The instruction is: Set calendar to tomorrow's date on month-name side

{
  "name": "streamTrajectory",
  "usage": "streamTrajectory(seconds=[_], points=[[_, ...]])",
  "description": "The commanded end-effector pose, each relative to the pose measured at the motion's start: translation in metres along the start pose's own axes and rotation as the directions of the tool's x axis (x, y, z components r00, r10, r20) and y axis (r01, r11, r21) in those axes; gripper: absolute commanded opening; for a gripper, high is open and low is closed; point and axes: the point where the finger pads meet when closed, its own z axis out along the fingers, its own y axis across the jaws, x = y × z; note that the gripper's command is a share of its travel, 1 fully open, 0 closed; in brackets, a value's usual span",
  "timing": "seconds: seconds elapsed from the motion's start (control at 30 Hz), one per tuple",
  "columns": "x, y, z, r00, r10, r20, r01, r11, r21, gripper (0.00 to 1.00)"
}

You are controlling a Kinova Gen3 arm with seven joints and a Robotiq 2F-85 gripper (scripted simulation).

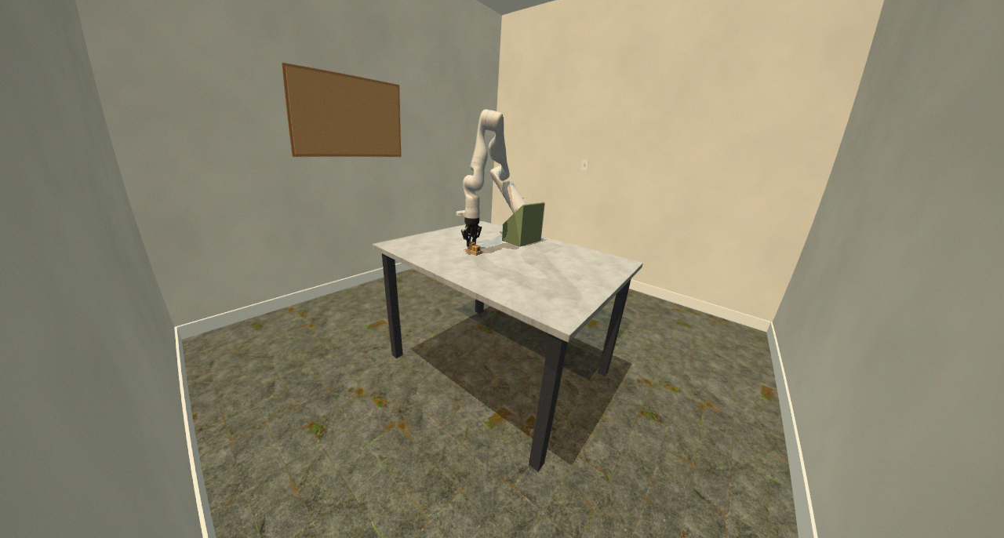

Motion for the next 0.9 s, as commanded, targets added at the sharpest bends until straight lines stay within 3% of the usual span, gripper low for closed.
streamTrajectory(seconds=[0.0,0.87], points=[[-0.0002,-0.0005,-0.0004,1.0,0.0,0.001,0.0,1.0,0.001,0.28],[-0.0002,-0.0005,0.0085,1.0,0.0,0.001,0.0,1.0,0.001,0.28]])
